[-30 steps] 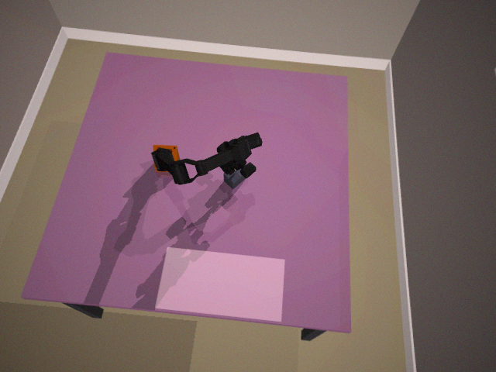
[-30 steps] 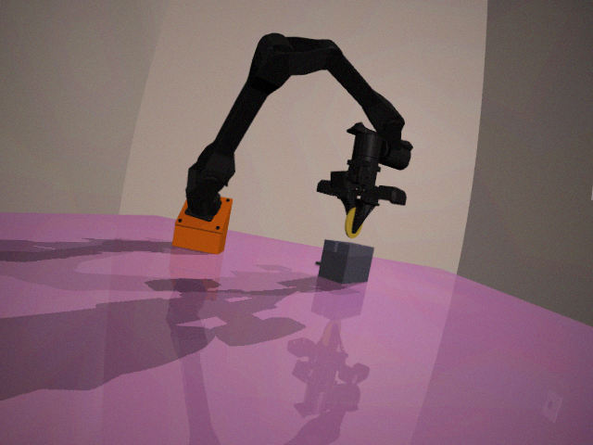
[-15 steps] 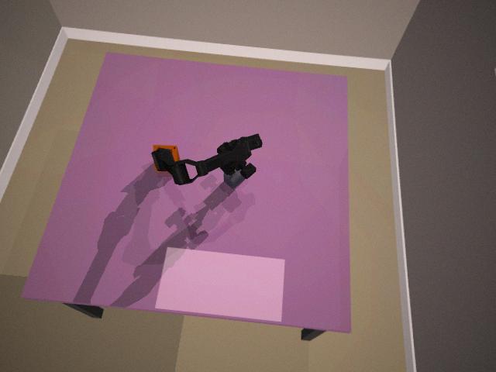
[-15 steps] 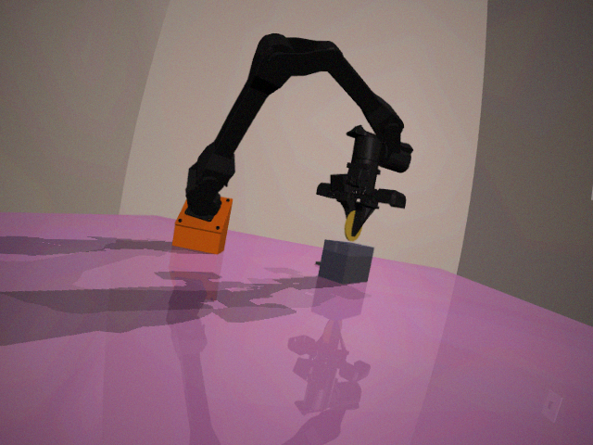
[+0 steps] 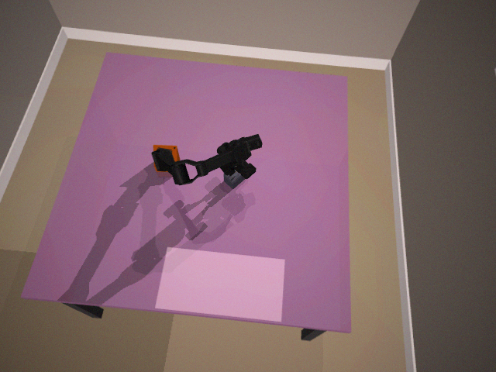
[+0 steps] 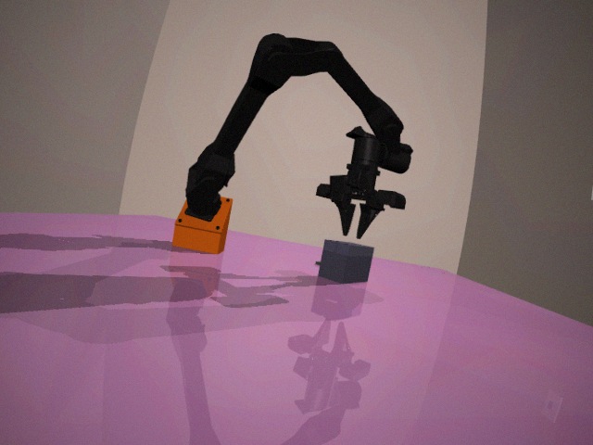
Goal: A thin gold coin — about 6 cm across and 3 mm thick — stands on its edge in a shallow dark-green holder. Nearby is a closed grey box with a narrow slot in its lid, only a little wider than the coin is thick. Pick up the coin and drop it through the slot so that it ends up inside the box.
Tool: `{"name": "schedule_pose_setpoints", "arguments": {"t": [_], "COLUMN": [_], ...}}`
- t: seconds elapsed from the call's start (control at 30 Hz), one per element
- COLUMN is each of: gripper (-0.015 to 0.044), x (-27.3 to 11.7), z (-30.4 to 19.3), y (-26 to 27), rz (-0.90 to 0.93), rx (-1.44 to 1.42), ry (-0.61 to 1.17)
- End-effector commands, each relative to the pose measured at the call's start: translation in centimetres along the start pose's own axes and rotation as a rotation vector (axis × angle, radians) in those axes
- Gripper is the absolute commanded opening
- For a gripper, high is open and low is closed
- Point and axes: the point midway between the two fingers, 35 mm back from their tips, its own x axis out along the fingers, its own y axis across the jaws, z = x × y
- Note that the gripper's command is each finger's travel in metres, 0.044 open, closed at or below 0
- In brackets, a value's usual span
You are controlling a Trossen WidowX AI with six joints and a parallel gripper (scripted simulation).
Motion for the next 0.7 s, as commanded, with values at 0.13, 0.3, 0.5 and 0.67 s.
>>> {"name": "schedule_pose_setpoints", "arguments": {"t": [0.13,0.3,0.5,0.67], "gripper": [0.0161,0.0292,0.044,0.044], "x": [0.0,-1.5,-5.0,-6.0], "z": [0.0,0.0,0.2,0.4], "y": [0.0,0.0,-0.2,-0.2], "rz": [0.0,-0.001,0.002,0.003], "rx": [0.001,0.0,-0.007,-0.008], "ry": [0.0,0.0,-0.005,-0.007]}}
